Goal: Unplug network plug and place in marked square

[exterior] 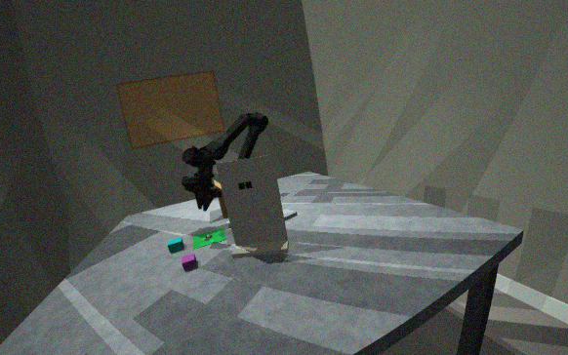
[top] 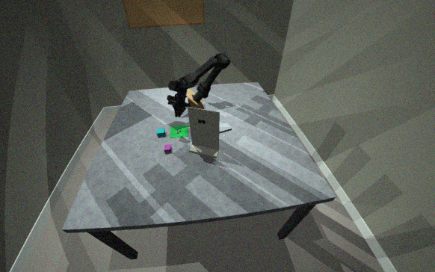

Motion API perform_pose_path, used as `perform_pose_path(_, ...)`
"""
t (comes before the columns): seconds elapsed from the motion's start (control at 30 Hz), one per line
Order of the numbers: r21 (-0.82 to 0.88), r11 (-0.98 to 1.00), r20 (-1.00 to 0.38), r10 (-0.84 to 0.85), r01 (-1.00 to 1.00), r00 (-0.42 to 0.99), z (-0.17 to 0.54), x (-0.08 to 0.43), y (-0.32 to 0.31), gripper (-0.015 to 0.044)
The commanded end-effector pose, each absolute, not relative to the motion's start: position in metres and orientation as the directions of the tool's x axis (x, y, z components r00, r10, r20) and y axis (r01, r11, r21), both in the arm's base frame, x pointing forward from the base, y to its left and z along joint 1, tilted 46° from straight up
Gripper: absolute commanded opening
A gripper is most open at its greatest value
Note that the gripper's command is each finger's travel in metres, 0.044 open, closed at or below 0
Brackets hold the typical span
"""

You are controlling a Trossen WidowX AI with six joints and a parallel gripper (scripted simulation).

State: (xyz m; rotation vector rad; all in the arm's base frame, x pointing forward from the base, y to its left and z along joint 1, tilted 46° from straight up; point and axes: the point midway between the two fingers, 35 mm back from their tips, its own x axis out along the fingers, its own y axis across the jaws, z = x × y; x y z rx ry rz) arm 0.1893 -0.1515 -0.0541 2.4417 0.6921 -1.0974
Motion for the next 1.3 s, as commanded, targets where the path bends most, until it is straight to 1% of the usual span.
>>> perform_pose_path(0.0, 0.145, -0.807, -0.765, 0.276, 0.573, 0.582, -0.047, 0.189, -0.158, 0.0156)
perform_pose_path(0.27, 0.133, -0.809, -0.768, 0.281, 0.572, 0.576, -0.045, 0.186, -0.158, 0.0156)
perform_pose_path(1.27, 0.144, -0.807, -0.767, 0.275, 0.573, 0.58, 0.025, 0.173, -0.227, 0.0156)
